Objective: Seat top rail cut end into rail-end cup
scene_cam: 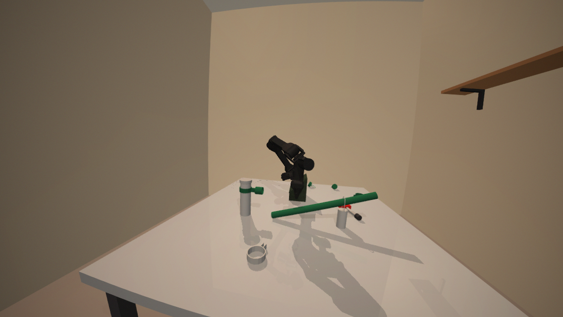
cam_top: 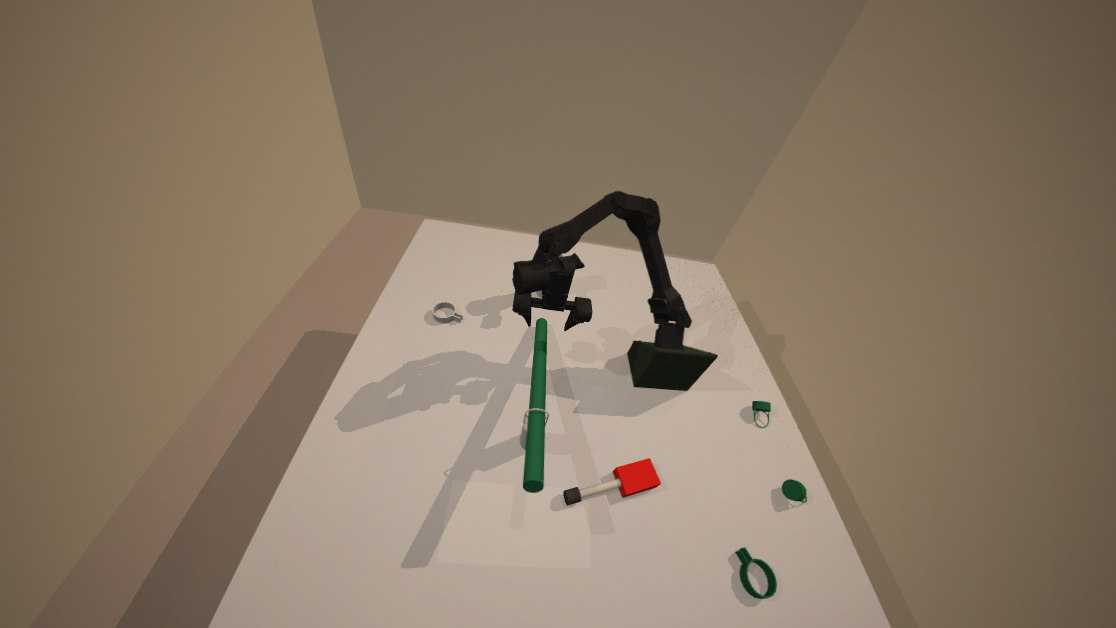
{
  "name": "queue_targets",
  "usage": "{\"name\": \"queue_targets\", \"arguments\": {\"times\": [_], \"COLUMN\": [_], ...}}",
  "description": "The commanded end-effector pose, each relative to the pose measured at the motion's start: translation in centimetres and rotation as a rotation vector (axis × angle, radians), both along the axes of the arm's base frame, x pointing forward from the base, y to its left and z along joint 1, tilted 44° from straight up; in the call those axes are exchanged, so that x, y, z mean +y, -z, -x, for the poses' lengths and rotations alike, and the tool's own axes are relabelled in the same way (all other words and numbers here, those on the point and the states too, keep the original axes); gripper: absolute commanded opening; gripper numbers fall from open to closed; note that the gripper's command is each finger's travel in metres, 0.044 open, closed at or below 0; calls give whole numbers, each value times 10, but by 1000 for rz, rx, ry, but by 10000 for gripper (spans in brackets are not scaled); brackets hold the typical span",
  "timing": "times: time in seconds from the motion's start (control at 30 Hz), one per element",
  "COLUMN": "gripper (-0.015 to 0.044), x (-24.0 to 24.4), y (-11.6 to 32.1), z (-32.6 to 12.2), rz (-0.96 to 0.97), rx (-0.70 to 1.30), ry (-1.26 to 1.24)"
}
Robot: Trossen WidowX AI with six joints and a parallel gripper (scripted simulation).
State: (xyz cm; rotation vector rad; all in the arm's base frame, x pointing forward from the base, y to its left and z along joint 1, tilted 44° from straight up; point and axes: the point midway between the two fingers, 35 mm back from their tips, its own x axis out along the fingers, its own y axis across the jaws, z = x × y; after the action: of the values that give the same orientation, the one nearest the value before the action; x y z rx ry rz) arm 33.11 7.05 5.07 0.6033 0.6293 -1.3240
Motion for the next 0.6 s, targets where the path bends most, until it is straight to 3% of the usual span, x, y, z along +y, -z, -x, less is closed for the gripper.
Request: {"name": "queue_targets", "arguments": {"times": [0.0,0.57], "gripper": [440,440], "x": [0,-34], "y": [0,36], "z": [-2,-8], "rz": [-11,-9], "rx": [-15,-16], "ry": [27,27]}}
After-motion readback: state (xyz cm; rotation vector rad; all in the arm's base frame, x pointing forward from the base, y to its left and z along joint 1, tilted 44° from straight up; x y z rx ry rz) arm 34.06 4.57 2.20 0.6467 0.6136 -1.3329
